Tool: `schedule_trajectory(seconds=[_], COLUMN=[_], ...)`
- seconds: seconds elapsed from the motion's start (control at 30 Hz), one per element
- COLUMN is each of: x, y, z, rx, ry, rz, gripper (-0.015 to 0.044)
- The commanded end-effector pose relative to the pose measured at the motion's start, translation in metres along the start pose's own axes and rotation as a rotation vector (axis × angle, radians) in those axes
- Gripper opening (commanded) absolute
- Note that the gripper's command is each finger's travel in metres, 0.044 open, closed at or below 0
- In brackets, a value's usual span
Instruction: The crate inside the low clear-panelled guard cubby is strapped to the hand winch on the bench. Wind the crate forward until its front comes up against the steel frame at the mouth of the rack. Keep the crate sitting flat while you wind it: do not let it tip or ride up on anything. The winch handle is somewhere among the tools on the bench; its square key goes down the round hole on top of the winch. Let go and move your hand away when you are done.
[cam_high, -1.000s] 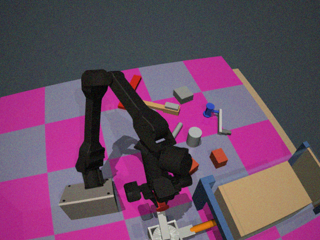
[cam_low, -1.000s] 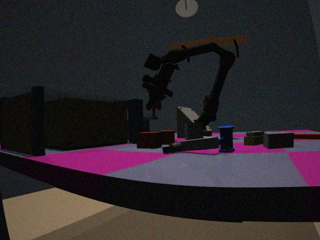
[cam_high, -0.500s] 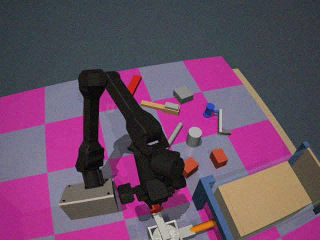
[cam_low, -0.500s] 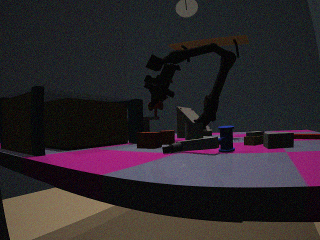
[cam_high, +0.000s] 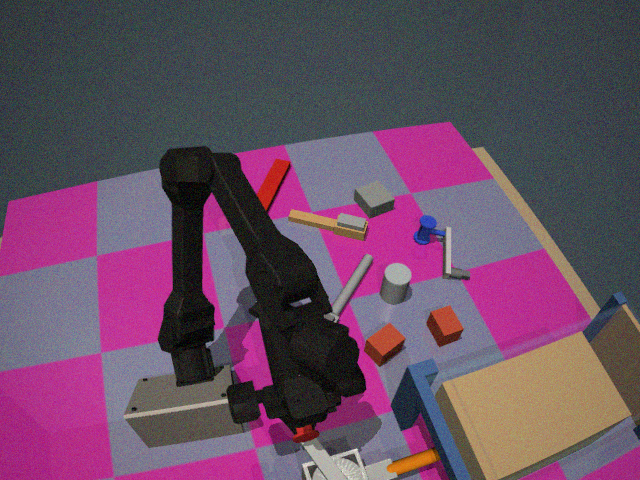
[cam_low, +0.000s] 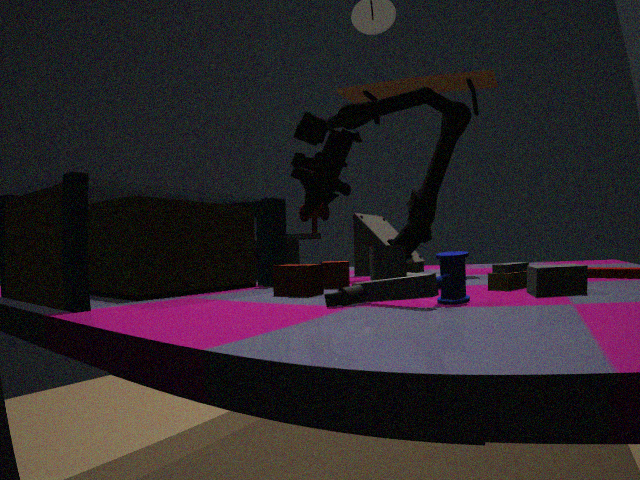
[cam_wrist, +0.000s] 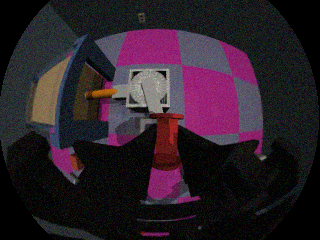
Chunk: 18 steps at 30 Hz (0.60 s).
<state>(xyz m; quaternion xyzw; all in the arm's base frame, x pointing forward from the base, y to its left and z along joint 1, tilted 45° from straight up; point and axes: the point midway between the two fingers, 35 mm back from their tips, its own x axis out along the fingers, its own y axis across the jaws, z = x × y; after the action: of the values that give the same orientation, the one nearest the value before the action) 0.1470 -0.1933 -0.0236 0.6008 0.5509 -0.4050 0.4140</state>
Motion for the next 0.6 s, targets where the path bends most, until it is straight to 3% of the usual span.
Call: schedule_trajectory(seconds=[0.0,0.57], x=[0.012,0.017], y=[-0.017,-0.036], z=[0.006,0.02], rx=[0.016,0.016], ry=[-0.001,-0.002], rz=[-0.044,-0.045], gripper=[0.0,0.0])
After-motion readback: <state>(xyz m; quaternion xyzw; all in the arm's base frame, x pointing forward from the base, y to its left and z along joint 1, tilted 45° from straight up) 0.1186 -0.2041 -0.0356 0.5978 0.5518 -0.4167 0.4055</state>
